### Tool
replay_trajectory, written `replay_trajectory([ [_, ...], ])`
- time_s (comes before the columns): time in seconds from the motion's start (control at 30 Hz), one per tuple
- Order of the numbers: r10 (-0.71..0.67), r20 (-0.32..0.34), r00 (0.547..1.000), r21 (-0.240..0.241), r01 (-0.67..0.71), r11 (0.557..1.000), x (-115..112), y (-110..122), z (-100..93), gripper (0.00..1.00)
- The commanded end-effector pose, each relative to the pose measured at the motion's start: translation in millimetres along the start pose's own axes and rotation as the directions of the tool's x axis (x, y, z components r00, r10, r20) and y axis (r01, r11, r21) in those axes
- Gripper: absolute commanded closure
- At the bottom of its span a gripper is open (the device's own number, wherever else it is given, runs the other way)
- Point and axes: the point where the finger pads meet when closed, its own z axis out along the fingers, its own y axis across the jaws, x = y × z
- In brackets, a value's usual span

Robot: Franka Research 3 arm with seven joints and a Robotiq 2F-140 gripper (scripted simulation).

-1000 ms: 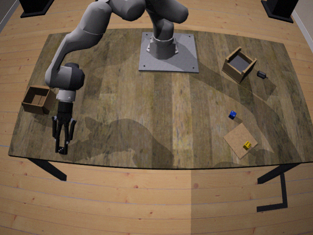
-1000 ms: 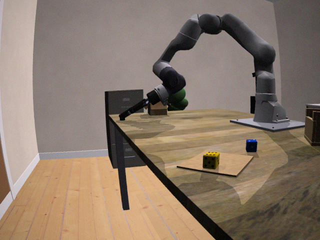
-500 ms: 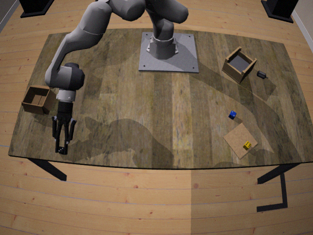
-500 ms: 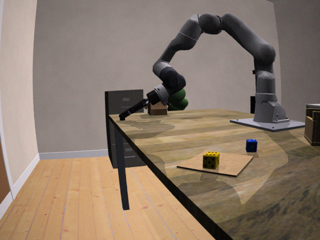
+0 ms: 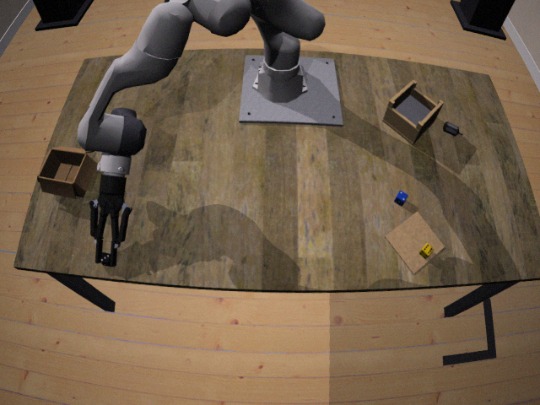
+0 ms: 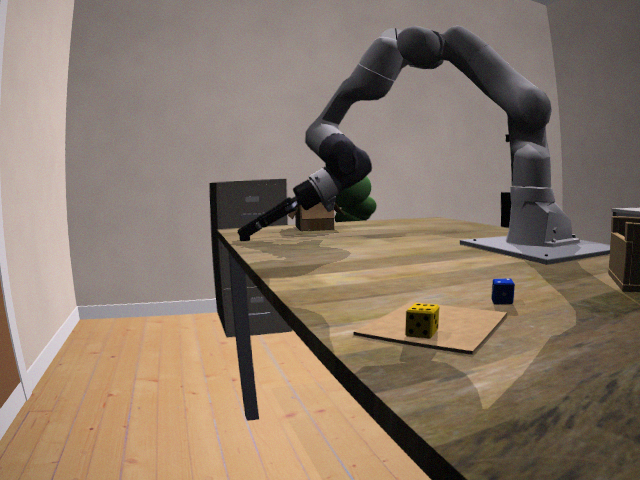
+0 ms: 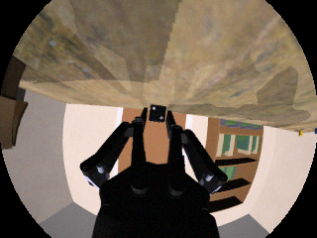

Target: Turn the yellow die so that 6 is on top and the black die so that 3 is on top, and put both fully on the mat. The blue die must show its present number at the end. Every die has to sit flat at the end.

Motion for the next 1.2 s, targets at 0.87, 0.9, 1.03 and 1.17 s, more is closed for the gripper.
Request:
replay_trajectory([
  [0.87,-0.001,0.005,1.000,0.003,0.001,1.000,-1,-2,-35.9,0.65],
  [0.9,-0.001,0.005,1.000,0.003,0.001,1.000,-1,-2,-39.3,0.65],
  [1.03,-0.001,0.005,1.000,0.003,0.001,1.000,-1,-2,-48.4,0.65],
  [1.17,-0.001,0.005,1.000,0.003,0.001,1.000,-1,-2,-50.3,0.65],
])
